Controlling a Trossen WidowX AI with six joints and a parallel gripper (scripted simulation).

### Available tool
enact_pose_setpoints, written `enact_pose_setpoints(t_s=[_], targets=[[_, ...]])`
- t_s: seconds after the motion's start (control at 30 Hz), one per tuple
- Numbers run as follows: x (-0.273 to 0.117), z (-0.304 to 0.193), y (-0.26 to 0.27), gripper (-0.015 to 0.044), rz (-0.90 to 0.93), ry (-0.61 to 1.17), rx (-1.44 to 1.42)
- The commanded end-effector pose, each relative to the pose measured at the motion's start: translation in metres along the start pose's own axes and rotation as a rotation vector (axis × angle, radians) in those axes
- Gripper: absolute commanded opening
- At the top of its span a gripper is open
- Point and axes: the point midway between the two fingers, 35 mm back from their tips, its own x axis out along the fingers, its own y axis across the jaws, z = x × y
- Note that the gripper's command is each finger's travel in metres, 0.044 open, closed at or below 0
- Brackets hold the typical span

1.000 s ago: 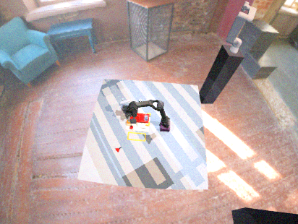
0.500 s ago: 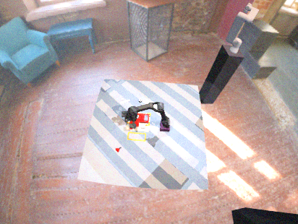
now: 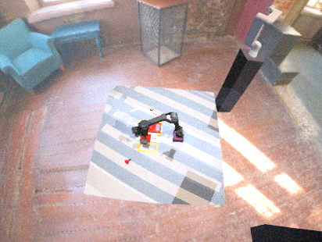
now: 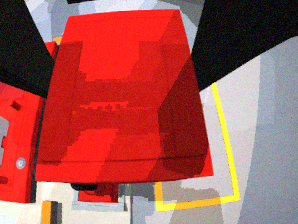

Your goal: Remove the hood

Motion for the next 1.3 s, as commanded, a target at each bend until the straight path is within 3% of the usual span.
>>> enact_pose_setpoints(t_s=[0.0, 0.47, 1.27], targets=[[-0.004, -0.005, 0.015, 0.0000, 0.004, -0.010, 0.005], [-0.006, -0.023, 0.058, 0.0000, 0.008, -0.010, 0.003], [0.006, -0.022, 0.059, 0.0000, 0.008, -0.010, 0.003]])
